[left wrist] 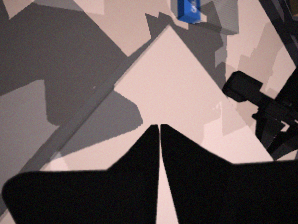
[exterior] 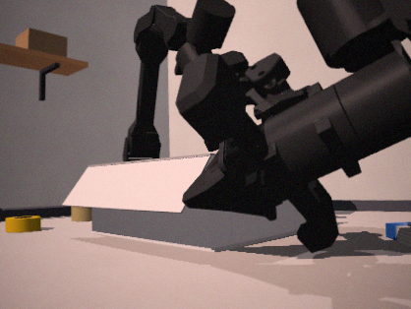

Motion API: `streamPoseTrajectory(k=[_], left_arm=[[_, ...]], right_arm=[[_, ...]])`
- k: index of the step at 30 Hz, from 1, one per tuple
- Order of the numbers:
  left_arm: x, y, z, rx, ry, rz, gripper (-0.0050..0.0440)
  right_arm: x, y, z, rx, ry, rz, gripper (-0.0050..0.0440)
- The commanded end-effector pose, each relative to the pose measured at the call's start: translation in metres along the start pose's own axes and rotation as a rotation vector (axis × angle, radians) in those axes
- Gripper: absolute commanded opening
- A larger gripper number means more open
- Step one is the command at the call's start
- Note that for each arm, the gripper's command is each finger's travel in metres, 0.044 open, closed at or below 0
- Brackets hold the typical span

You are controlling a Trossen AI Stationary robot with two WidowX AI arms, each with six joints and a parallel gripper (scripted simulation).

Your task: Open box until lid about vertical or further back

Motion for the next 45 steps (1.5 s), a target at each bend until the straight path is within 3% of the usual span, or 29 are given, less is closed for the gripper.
streamPoseTrajectory(k=[1, 3, 4, 10, 18, 26, 31, 35, 45], left_arm=[[-0.025, -0.001, 0.008, -0.146, 0.062, 0.036, 0.0000], [-0.025, -0.001, 0.008, -0.146, 0.062, 0.036, 0.0000], [-0.023, 0.011, 0.000, -0.173, 0.109, 0.111, 0.0000], [-0.054, 0.023, -0.002, -0.461, 0.198, 0.232, -0.0002], [-0.087, 0.051, -0.015, -0.716, 0.279, 0.496, -0.0005], [-0.087, 0.053, -0.017, -0.721, 0.281, 0.513, -0.0050], [-0.086, 0.054, -0.018, -0.715, 0.281, 0.518, -0.0050], [-0.064, 0.065, -0.030, -0.714, 0.286, 0.542, -0.0050], [-0.069, 0.061, -0.027, -0.715, 0.281, 0.518, -0.0050]], right_arm=[[0.000, 0.004, 0.004, -0.002, -0.012, 0.014, 0.0004], [0.000, 0.004, 0.004, -0.002, -0.012, 0.014, 0.0004], [0.000, 0.004, 0.004, -0.002, -0.012, 0.014, 0.0004], [0.000, 0.004, 0.004, -0.002, -0.012, 0.014, 0.0004], [0.000, 0.004, 0.004, -0.002, -0.012, 0.014, 0.0004], [0.000, 0.004, 0.004, -0.002, -0.012, 0.014, 0.0004], [0.000, 0.004, 0.004, -0.002, -0.012, 0.014, 0.0004], [0.000, 0.004, 0.004, -0.002, -0.012, 0.014, 0.0004], [0.000, 0.004, 0.004, -0.002, -0.012, 0.014, 0.0004]])
Point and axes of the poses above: on each arm, the point midway between the two fingers, 35 mm back from their tips, its own x axis out along the fingers, its own y axis across the jaws, z = x × y, the point moved 5 cm from there along -x, back along the fingers, and after that the axes turned 11 degrees about x, right-handed, at the moved point
